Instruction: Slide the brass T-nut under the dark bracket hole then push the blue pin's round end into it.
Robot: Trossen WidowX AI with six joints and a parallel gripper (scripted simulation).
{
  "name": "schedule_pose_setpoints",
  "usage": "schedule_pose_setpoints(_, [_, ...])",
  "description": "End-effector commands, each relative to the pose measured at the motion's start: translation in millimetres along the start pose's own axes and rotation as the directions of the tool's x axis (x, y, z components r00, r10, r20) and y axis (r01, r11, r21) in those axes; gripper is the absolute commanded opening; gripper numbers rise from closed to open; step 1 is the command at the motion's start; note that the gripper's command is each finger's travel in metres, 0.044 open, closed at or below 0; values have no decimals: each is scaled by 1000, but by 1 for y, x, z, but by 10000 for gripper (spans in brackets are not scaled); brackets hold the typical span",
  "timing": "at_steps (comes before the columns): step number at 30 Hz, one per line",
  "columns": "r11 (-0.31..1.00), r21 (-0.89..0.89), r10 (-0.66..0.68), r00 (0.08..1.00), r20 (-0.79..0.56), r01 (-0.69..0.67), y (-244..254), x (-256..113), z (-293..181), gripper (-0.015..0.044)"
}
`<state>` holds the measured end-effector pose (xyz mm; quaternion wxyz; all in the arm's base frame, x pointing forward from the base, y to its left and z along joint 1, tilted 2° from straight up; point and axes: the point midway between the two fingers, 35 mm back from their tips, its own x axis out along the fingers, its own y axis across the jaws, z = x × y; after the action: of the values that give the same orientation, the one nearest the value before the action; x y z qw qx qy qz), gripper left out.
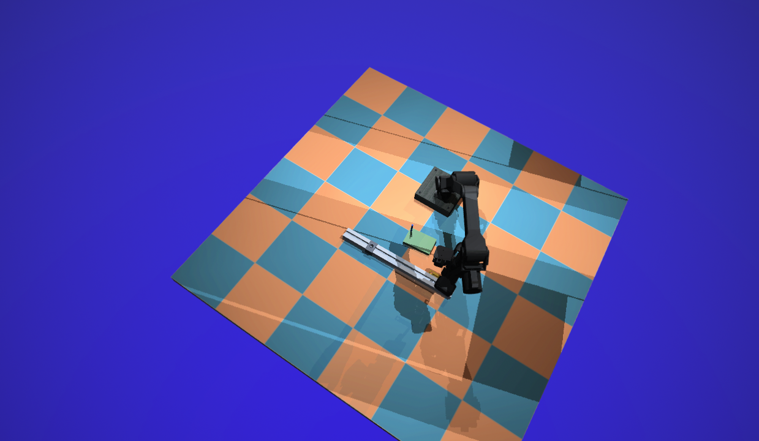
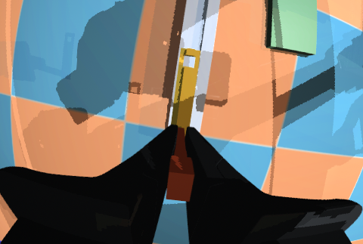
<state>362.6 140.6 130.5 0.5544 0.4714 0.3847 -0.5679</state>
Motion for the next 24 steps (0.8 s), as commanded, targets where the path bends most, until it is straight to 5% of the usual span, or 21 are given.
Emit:
schedule_pose_setpoints(1, [1000,6,15,1000,6,-15,-1,1,0,-150])
schedule_pose_setpoints(24, [996,15,87,996,16,-87,-3,3,-3,-150])
